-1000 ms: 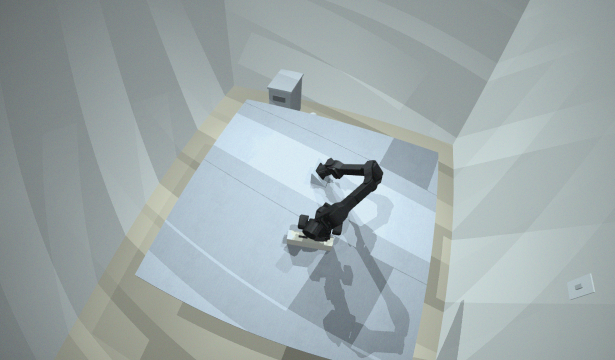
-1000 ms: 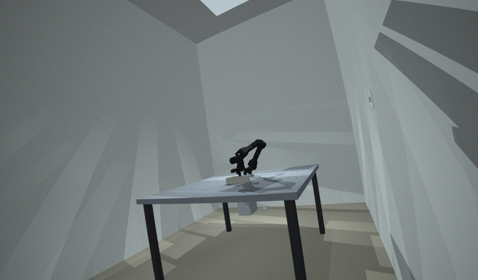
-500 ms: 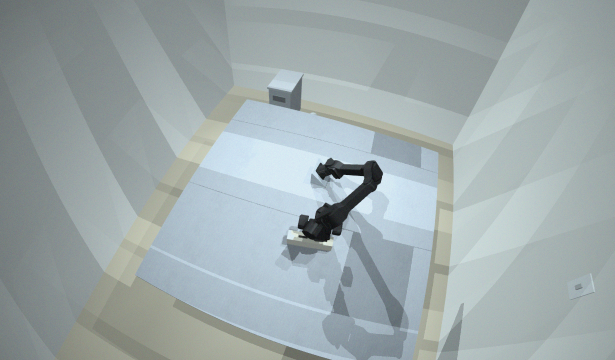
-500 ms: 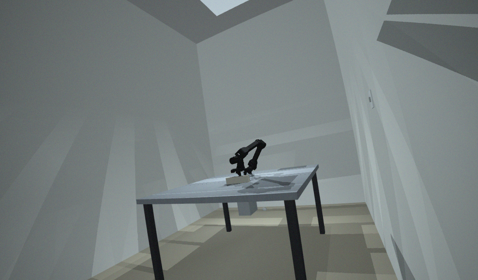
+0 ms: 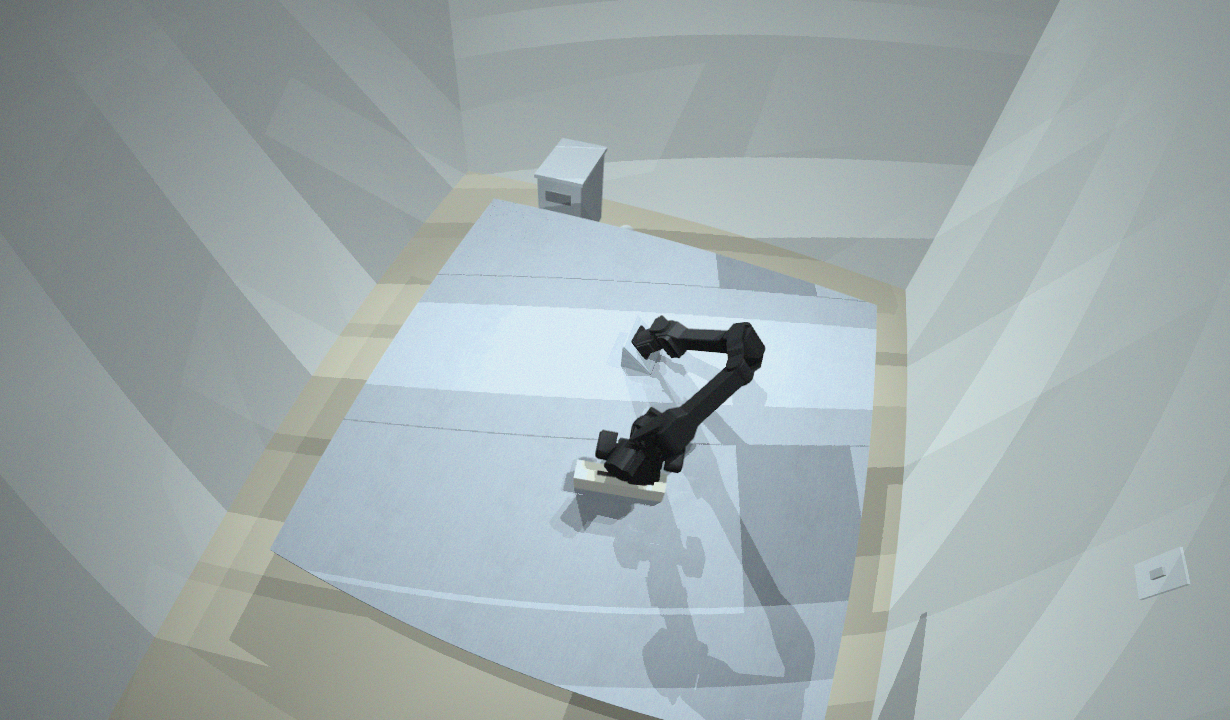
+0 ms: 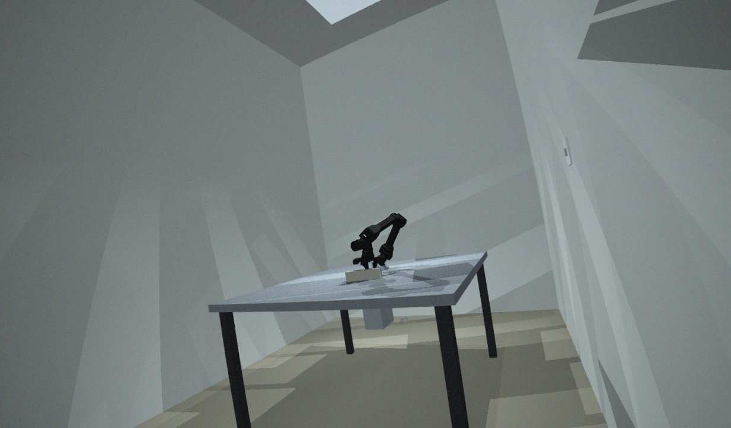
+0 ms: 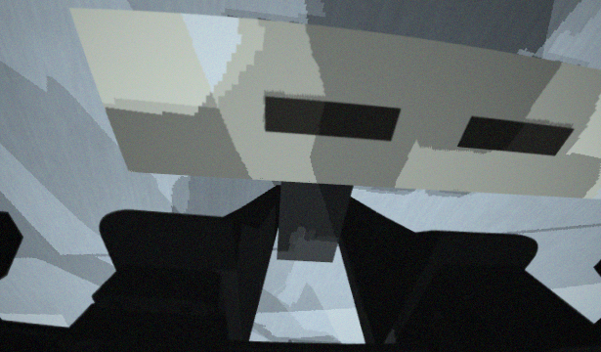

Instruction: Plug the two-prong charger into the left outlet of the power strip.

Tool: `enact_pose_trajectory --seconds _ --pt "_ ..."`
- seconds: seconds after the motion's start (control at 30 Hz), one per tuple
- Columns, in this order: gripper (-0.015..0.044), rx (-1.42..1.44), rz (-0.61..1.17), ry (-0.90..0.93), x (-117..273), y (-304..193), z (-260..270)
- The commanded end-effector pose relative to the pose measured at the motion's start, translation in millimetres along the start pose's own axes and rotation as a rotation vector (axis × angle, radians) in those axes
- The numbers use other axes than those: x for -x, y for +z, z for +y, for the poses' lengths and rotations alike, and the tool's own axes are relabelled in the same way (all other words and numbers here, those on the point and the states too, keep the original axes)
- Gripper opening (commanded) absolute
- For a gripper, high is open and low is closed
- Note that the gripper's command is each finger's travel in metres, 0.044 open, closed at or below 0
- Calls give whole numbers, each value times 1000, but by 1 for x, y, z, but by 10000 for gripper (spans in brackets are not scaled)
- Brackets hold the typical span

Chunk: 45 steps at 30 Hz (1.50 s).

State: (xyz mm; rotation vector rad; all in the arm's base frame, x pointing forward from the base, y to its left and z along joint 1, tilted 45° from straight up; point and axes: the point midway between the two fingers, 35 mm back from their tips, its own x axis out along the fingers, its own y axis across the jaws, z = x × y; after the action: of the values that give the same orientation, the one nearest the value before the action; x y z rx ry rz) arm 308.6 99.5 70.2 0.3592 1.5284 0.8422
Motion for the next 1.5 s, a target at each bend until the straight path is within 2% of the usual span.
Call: enact_pose_trajectory --seconds 0.0,1.47 --pt "0 20 -24 2 2 11 1" --pt "0 20 -24 2 1 11 1"
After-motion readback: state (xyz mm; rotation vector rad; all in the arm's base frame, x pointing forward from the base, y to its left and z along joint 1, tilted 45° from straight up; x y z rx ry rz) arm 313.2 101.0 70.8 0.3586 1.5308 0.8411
